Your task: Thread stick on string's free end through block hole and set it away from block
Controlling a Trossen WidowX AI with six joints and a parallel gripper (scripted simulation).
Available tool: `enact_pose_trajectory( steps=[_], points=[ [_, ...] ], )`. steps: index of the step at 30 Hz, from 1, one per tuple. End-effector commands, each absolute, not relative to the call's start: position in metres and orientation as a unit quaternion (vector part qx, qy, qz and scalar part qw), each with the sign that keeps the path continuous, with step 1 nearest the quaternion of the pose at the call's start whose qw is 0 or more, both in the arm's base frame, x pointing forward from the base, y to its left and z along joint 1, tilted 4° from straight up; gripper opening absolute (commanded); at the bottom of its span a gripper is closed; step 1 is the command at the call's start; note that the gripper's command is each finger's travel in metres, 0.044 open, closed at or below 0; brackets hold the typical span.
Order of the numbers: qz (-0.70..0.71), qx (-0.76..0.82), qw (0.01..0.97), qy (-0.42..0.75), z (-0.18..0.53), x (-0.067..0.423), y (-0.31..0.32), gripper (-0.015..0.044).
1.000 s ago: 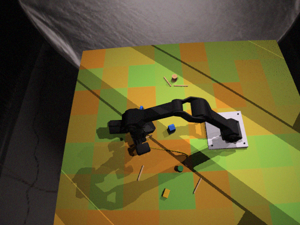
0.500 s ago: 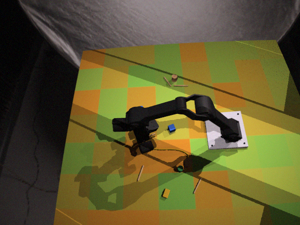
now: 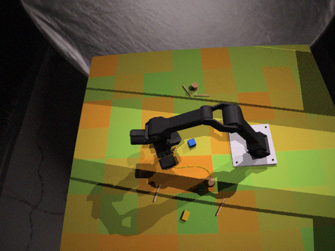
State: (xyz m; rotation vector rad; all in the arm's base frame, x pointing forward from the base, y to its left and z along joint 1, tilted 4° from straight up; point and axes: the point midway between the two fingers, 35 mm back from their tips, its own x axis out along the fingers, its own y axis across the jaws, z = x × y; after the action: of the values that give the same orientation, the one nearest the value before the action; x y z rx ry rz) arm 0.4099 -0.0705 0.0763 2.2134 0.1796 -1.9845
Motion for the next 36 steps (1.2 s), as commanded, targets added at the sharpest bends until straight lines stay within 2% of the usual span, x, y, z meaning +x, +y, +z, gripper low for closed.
enact_pose_trajectory(
  steps=[1,36],
  points=[
    [-0.667,0.738,0.081,0.065,0.073,0.403,-0.070,0.0000],
    [-0.668,0.737,0.081,0.064,0.066,0.360,-0.077,0.0000]
  ],
)
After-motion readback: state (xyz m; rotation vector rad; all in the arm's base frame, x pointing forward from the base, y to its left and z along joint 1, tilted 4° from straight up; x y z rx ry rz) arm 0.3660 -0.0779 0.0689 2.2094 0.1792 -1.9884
